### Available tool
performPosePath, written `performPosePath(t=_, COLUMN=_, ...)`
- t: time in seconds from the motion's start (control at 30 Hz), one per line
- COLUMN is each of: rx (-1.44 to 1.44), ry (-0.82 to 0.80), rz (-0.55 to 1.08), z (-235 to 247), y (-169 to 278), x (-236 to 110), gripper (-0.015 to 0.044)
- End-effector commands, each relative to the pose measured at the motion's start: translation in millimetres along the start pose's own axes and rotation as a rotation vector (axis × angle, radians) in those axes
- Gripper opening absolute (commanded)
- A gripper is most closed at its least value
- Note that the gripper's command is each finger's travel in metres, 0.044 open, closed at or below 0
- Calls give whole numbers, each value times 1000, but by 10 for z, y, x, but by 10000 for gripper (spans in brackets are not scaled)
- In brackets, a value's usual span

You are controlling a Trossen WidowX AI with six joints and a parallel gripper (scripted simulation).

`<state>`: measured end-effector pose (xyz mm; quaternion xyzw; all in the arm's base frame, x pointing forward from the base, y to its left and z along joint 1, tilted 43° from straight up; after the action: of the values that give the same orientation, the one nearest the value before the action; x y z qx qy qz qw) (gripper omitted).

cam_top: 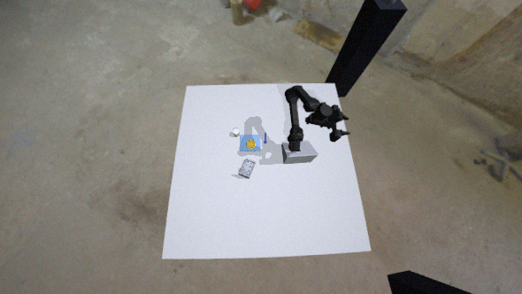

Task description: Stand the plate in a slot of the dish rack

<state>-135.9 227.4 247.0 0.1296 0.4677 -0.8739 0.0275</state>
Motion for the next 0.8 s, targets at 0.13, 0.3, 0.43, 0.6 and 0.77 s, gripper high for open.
performPosePath(t=0.13, rx=56, ry=108, rz=-4, z=-196, y=19, x=-118, gripper=400)
performPosePath(t=0.3, rx=140, ry=259, rz=-10, z=-462, y=67, x=-315, gripper=400)
performPosePath(t=0.43, rx=208, ry=381, rz=-13, z=-664, y=124, x=-494, gripper=400)
performPosePath(t=0.6, rx=297, ry=528, rz=-16, z=-892, y=220, x=-744, gripper=400)
performPosePath(t=0.77, rx=393, ry=673, rz=-18, z=-1087, y=344, x=-1019, gripper=400)
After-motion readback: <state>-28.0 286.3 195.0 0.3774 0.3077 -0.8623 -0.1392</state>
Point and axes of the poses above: the point midway between the two fingers, 35 mm back from their tips, its own x axis out along the fingers, its own z axis across the jaws, y = z × x, the point moved 4 cm from there along -x, back along the fingers, and after that the axes turned 8 degrees about -x, right-handed, at the moved point
